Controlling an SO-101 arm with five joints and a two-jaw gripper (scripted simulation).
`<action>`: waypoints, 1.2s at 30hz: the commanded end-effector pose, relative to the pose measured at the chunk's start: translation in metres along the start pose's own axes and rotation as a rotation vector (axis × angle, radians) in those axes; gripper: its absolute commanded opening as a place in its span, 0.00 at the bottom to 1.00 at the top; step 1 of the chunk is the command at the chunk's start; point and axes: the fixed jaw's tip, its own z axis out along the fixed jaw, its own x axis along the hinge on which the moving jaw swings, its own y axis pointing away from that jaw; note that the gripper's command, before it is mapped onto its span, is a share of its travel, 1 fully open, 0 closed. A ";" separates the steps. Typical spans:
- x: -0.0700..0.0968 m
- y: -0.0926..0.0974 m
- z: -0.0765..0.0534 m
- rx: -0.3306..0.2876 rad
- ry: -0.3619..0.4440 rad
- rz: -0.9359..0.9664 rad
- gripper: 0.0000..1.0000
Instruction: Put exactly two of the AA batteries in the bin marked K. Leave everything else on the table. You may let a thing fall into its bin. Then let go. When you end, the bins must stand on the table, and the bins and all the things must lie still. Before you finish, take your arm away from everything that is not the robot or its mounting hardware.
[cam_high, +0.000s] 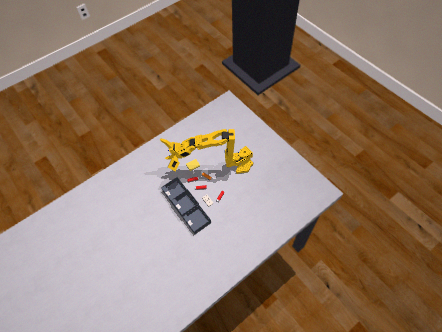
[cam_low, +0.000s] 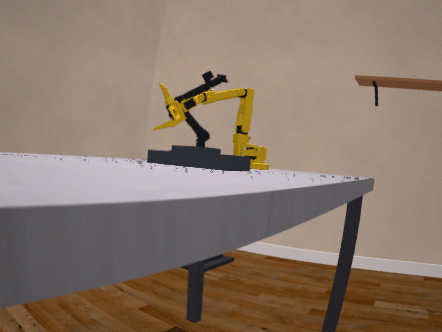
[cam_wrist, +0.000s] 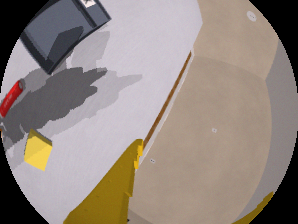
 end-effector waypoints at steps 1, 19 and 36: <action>-0.004 -0.010 -0.011 0.034 -0.013 0.008 1.00; -0.008 0.009 -0.023 -0.118 -0.021 -0.027 1.00; -0.011 0.022 -0.041 -0.266 -0.020 -0.014 1.00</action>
